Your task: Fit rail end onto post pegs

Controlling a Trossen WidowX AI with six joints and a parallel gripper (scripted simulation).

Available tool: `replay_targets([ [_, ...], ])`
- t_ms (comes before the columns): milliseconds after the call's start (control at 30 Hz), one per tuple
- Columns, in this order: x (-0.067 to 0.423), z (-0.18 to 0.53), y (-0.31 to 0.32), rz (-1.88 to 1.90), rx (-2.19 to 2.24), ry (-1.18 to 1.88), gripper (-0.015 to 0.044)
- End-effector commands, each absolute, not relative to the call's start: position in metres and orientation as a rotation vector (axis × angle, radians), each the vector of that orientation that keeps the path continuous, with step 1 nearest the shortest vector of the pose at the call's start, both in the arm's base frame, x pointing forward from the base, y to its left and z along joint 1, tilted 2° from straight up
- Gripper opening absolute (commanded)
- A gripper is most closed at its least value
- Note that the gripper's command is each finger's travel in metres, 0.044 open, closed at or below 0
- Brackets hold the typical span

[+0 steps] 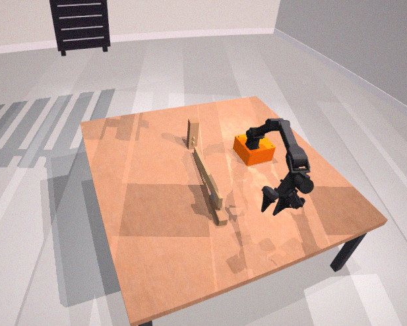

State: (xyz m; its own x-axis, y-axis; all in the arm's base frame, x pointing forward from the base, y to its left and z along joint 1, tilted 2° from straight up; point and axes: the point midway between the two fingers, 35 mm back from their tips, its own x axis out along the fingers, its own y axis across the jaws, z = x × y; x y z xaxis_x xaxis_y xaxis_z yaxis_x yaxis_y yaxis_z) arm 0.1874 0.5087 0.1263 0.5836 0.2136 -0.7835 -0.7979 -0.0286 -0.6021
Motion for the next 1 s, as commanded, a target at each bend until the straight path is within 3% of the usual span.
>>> replay_targets([
  [0,0.19,0.126,0.507,0.877,-1.372,0.553,0.0426],
  [233,0.277,0.115,0.432,0.864,-1.44,0.701,0.044],
  [533,0.361,0.097,0.286,0.9,-1.463,0.931,0.044],
  [733,0.377,0.082,0.179,0.944,-1.409,1.069,0.044],
  [967,0.352,0.062,0.061,0.994,-1.281,1.19,0.044],
])
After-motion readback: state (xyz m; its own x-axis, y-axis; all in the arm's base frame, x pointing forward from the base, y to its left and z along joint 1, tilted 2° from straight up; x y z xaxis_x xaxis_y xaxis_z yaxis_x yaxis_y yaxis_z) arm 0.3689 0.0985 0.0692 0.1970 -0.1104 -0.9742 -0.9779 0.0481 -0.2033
